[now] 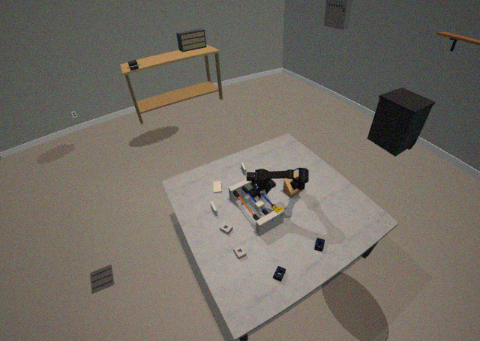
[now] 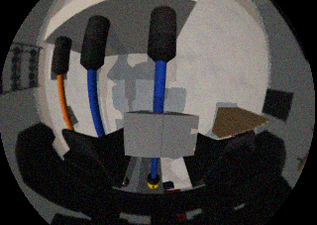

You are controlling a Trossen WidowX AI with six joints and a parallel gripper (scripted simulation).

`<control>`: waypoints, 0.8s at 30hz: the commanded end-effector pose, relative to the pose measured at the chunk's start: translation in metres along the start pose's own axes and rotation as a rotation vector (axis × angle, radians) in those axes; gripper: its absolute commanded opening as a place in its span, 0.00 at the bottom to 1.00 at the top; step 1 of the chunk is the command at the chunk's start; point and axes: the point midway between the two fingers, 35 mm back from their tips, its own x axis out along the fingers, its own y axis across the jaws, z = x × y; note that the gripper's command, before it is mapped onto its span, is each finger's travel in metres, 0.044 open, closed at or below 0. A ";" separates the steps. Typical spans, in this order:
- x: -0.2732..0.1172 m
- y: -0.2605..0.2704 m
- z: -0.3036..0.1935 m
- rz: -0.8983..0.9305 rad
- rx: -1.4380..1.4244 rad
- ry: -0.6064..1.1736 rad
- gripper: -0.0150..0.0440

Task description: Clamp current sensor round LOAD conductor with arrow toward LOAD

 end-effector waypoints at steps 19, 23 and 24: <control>0.000 0.000 0.000 0.000 0.000 0.000 0.52; 0.000 0.000 0.000 0.000 0.000 0.000 0.70; 0.000 0.000 0.000 0.000 0.000 0.000 0.74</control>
